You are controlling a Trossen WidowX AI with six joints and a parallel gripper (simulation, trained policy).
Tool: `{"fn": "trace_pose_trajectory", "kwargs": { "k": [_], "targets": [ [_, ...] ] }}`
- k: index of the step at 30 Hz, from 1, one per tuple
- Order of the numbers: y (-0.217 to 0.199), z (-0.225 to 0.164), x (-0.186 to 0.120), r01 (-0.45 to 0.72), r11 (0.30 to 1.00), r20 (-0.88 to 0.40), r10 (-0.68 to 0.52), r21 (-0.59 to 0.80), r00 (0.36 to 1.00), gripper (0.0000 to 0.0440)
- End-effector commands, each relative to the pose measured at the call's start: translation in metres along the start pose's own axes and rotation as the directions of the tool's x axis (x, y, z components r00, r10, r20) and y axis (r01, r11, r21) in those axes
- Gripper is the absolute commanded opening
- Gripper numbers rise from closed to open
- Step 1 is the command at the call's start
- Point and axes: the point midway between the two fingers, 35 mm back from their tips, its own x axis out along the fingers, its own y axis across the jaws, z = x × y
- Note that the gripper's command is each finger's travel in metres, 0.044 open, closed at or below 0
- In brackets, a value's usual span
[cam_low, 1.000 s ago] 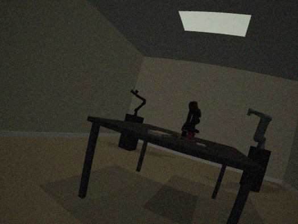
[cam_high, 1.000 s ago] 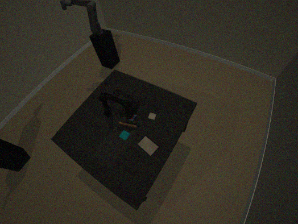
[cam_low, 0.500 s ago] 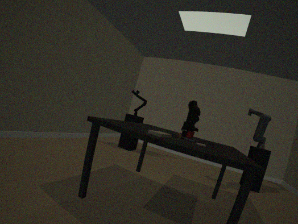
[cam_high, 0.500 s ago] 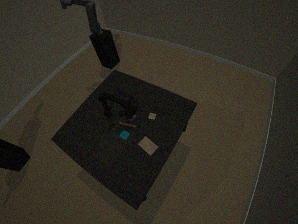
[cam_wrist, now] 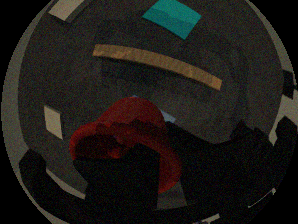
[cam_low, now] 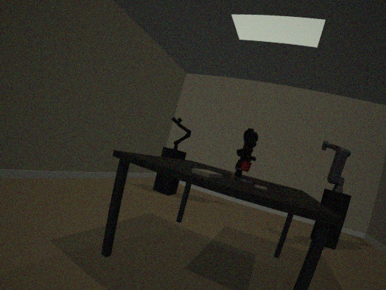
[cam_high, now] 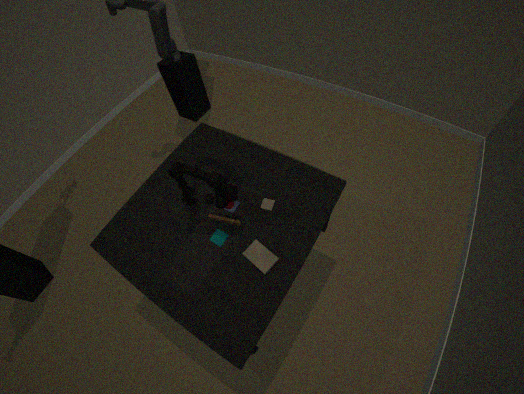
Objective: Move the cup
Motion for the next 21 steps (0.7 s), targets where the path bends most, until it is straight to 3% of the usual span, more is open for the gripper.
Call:
{"fn": "trace_pose_trajectory", "kwargs": {
  "k": [1,21],
  "targets": [
    [0.000,0.007,-0.011,-0.031,0.999,0.011,0.030,0.030,0.999,0.0000],
    [-0.008,0.074,-0.026,-0.134,0.977,0.116,0.116,0.167,0.987,0.0000]
  ]
}}
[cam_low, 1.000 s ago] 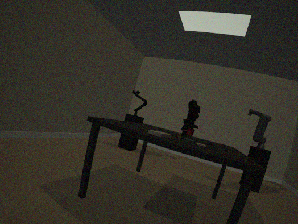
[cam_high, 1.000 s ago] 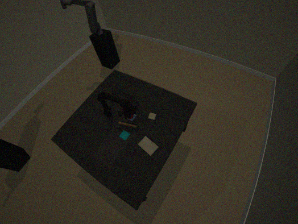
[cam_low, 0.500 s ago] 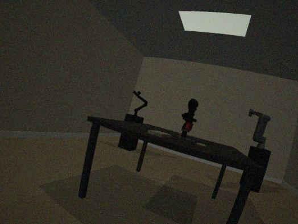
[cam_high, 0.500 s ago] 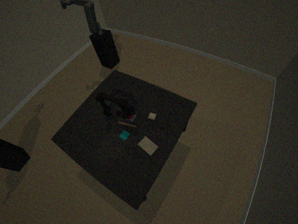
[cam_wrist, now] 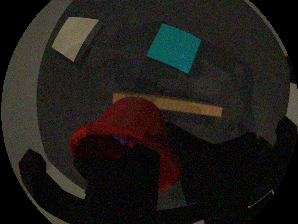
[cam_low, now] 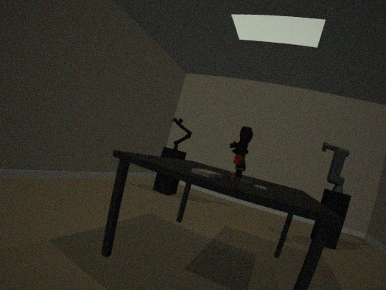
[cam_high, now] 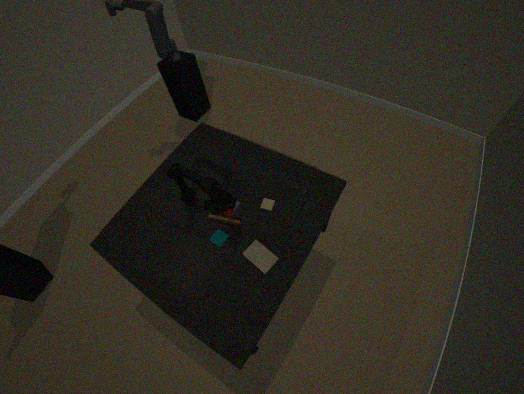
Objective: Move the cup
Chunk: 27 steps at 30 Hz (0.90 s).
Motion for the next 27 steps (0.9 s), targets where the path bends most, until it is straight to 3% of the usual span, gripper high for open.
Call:
{"fn": "trace_pose_trajectory", "kwargs": {
  "k": [1,27],
  "targets": [
    [0.000,0.013,0.000,-0.013,1.000,0.021,0.013,0.018,1.000,0.0000],
    [-0.034,0.092,0.045,-0.035,0.984,0.105,0.016,0.176,0.994,0.0000]
  ]
}}
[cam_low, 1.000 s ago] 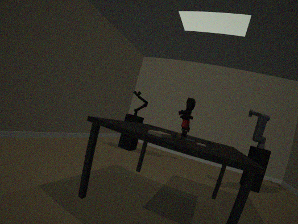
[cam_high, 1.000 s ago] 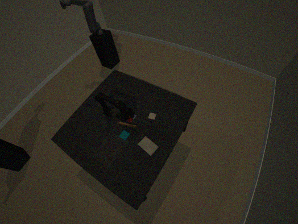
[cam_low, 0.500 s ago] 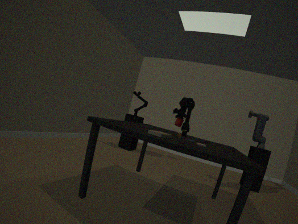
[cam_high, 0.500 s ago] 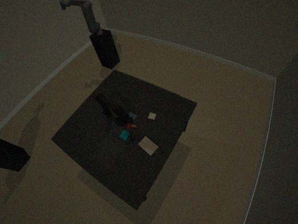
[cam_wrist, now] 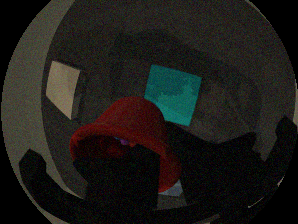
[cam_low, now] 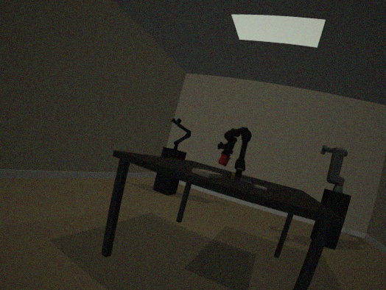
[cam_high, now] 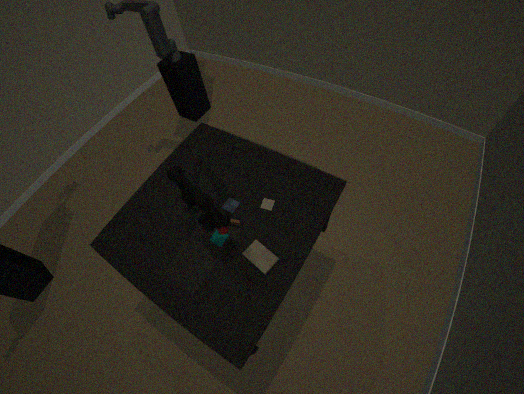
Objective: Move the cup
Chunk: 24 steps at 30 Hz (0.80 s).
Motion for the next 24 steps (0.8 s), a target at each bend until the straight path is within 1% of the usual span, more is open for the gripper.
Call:
{"fn": "trace_pose_trajectory", "kwargs": {
  "k": [1,8,18,20,24],
  "targets": [
    [-0.004,0.005,0.008,0.007,1.000,0.007,-0.007,0.008,1.000,0.0000],
    [-0.015,0.009,0.026,0.015,0.999,0.011,-0.016,0.032,1.000,0.0000],
    [-0.034,0.005,0.050,0.046,0.997,0.000,-0.047,0.059,0.999,0.0005],
    [-0.038,0.005,0.053,0.053,0.996,-0.001,-0.053,0.065,0.999,0.0017],
    [-0.044,0.006,0.059,0.054,0.995,0.003,-0.054,0.078,0.999,0.0058]
  ]
}}
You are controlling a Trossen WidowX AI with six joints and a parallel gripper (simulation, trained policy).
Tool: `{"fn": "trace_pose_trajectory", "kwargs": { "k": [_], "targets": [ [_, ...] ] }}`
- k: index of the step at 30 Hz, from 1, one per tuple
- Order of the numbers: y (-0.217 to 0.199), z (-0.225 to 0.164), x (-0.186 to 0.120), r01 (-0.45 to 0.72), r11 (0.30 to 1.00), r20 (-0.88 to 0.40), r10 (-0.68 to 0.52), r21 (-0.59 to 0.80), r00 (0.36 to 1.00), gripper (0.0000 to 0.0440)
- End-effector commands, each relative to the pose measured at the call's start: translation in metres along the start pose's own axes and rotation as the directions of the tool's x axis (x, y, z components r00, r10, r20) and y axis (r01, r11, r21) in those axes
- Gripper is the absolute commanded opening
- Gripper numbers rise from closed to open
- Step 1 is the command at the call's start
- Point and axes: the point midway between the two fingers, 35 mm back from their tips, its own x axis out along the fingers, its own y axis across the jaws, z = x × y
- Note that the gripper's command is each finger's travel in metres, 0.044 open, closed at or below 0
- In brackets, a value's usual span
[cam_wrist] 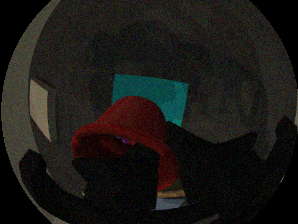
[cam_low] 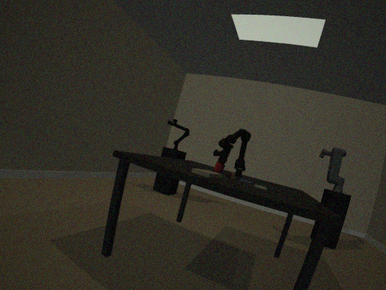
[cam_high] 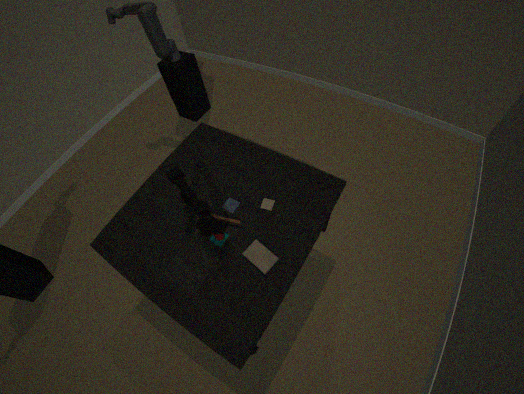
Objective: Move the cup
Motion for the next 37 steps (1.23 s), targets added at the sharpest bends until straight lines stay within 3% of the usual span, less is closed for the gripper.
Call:
{"fn": "trace_pose_trajectory", "kwargs": {
  "k": [1,4,15,29,33,37],
  "targets": [
    [-0.003,0.003,0.004,-0.003,1.000,0.009,0.003,0.010,1.000,0.0074],
    [0.000,0.009,0.000,-0.036,0.999,0.023,0.035,0.025,0.999,0.0138],
    [-0.004,0.016,-0.019,-0.104,0.994,0.039,0.102,0.042,0.994,0.0168],
    [-0.010,0.024,-0.055,-0.183,0.981,0.073,0.178,0.068,0.981,0.0244],
    [-0.010,0.030,-0.070,-0.212,0.975,0.096,0.205,0.073,0.974,0.0285],
    [-0.011,0.037,-0.081,-0.227,0.970,0.110,0.217,0.083,0.970,0.0367]
  ]
}}
